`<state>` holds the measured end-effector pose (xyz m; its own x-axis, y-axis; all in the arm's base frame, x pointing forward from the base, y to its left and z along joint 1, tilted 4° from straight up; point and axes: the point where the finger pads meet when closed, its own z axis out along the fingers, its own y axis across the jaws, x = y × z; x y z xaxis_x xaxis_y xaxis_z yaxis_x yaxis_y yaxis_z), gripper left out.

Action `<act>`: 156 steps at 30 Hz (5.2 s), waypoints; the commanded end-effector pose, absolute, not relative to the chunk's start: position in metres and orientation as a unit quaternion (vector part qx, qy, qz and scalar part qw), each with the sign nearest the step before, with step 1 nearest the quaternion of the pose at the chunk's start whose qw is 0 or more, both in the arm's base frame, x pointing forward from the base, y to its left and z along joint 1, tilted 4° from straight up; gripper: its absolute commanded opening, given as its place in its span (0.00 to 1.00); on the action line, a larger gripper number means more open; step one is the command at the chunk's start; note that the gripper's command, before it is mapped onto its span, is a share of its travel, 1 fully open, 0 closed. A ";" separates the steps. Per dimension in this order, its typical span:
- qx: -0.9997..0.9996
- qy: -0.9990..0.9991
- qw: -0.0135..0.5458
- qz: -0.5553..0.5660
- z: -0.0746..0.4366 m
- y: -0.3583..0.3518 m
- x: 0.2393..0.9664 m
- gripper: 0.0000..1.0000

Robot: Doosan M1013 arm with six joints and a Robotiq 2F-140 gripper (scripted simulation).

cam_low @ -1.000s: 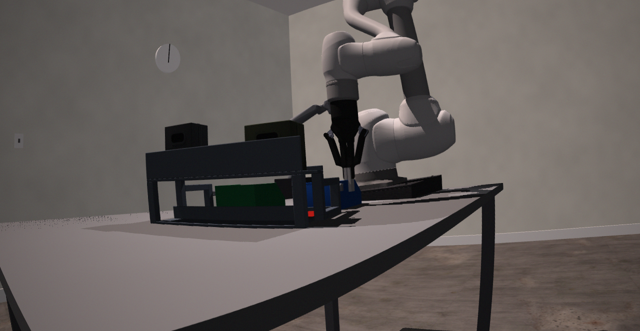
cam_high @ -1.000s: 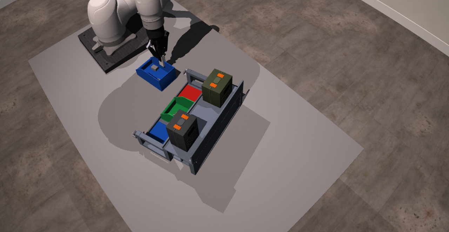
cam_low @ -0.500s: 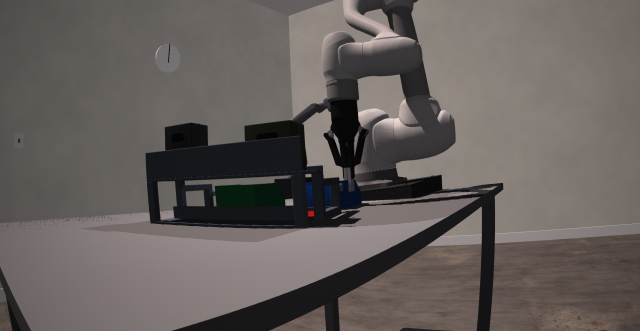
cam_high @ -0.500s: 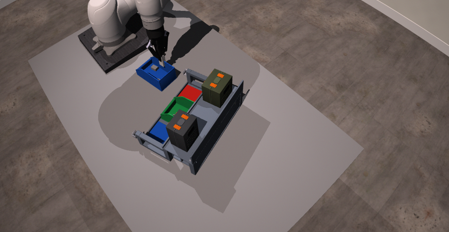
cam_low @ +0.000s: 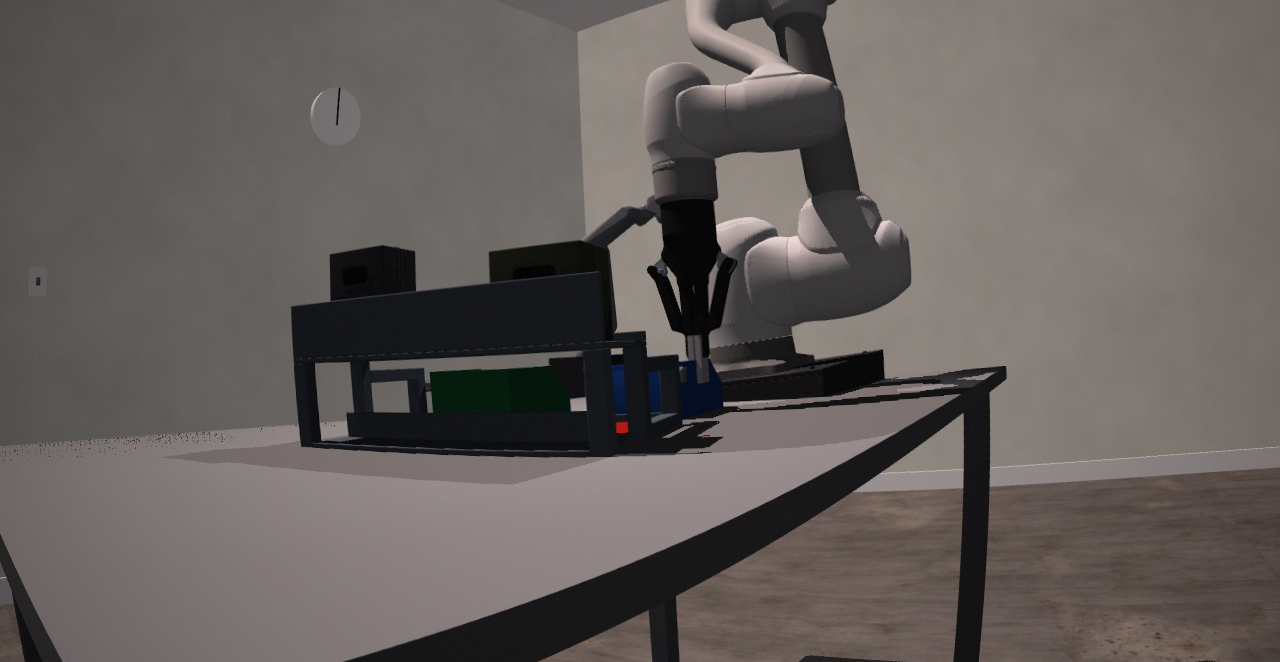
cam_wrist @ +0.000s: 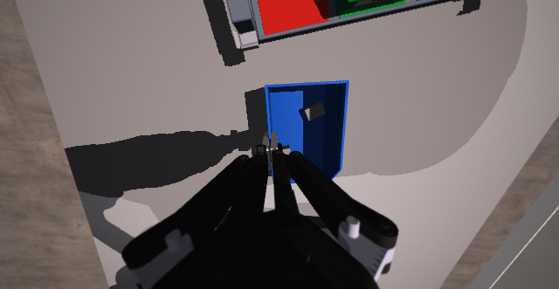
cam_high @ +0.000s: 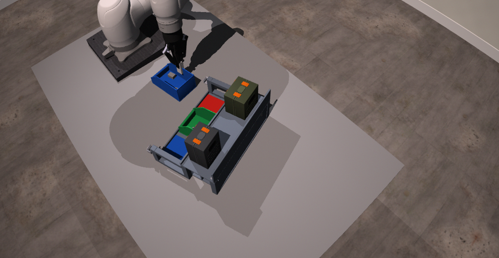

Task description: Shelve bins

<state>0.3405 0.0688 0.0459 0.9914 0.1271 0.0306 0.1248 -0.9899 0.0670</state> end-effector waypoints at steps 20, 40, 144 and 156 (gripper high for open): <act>0.997 0.063 0.032 0.017 0.059 0.070 0.340 0.10; 0.997 0.063 0.032 0.017 0.077 0.071 0.339 0.10; 0.994 0.107 0.033 0.016 0.086 -0.071 0.387 0.10; 0.992 0.118 0.033 0.016 0.088 -0.104 0.398 0.10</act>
